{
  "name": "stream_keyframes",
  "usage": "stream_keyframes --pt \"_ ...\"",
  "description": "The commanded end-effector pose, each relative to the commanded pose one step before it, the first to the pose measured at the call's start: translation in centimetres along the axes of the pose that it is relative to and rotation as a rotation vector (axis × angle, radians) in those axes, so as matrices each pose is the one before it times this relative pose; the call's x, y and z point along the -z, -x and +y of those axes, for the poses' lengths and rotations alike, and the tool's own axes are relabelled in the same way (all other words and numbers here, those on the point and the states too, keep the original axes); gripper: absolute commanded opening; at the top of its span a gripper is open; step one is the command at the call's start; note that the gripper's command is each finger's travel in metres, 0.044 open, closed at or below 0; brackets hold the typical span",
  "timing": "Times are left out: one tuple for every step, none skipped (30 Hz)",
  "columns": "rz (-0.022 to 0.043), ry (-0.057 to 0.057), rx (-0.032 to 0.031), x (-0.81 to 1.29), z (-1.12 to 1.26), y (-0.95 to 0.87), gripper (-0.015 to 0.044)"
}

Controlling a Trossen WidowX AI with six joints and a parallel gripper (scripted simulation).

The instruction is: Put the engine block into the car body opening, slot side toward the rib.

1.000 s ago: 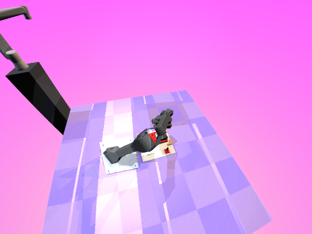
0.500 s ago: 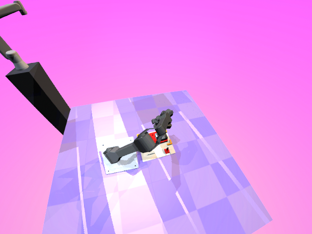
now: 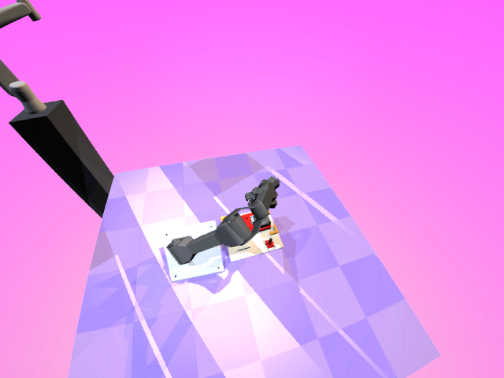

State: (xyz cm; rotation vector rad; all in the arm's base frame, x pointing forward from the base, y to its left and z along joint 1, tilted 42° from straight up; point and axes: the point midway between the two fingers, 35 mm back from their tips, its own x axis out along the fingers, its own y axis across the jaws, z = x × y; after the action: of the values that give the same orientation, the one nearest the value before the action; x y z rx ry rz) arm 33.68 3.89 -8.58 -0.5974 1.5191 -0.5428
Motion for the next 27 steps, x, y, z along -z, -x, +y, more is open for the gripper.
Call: stream_keyframes --pt "-0.0018 0.0047 0.00329 -0.007 -0.02 -0.139 0.0158" --pt "0.0 0.0001 0.00001 0.0 0.0 -0.022 0.0158" --pt "0.0 0.0001 0.00001 0.0 -0.001 -0.022 0.0158" --pt "0.0 0.0001 0.00001 0.0 0.0 -0.022 0.0158" --pt "0.0 0.0001 0.00001 0.0 0.0 -0.022 0.0158" --pt "0.0 0.0001 0.00001 0.0 -0.001 -0.022 0.0158" --pt "0.0 0.0001 0.00001 0.0 0.001 -0.022 0.0158" --pt "0.0 0.0001 0.00001 0.0 0.0 -0.022 0.0158" --pt "0.0 0.0 0.00001 -0.002 -0.006 -0.022 0.0158" --pt "0.0 0.0 0.00001 -0.001 -0.003 -0.022 0.0158" --pt "0.0 0.0 0.00001 0.0 -0.001 -0.022 0.0158" --pt "0.0 0.0 0.00001 0.0 0.0 -0.022 0.0158" --pt "0.0 0.0 0.00001 0.0 0.0 -0.022 0.0158" --pt "0.0 0.0 0.00001 0.0 0.0 -0.022 0.0158" --pt "0.0 0.0 0.00001 0.0 0.0 -0.022 0.0158" --pt "0.0 0.0 0.00001 0.0 0.0 -0.022 0.0158" --pt "0.0 0.0 0.00001 0.0 0.0 -0.022 0.0158" --pt "0.0 0.0 0.00001 0.0 0.0 -0.022 0.0158" --pt "0.0 0.0 0.00001 0.0 -0.001 -0.022 0.0158" --pt "0.0 0.0 0.00001 0.0 0.0 -0.022 0.0158" --pt "0.0 0.0 0.00001 0.0 0.0 -0.022 0.0158" --pt "0.0 0.0 0.00001 0.0 0.0 -0.022 0.0158" --pt "0.0 0.0 0.00001 0.0 0.0 -0.022 0.0158" --pt "0.0 0.0 0.00001 0.001 -0.006 -0.022 0.0158" --pt "0.0 0.0 0.00001 0.001 -0.002 -0.022 0.0158" --pt "0.0 0.0 0.00001 0.0 -0.001 -0.022 0.0158" --pt "0.0 0.0 0.00001 0.0 -0.001 -0.022 0.0158"
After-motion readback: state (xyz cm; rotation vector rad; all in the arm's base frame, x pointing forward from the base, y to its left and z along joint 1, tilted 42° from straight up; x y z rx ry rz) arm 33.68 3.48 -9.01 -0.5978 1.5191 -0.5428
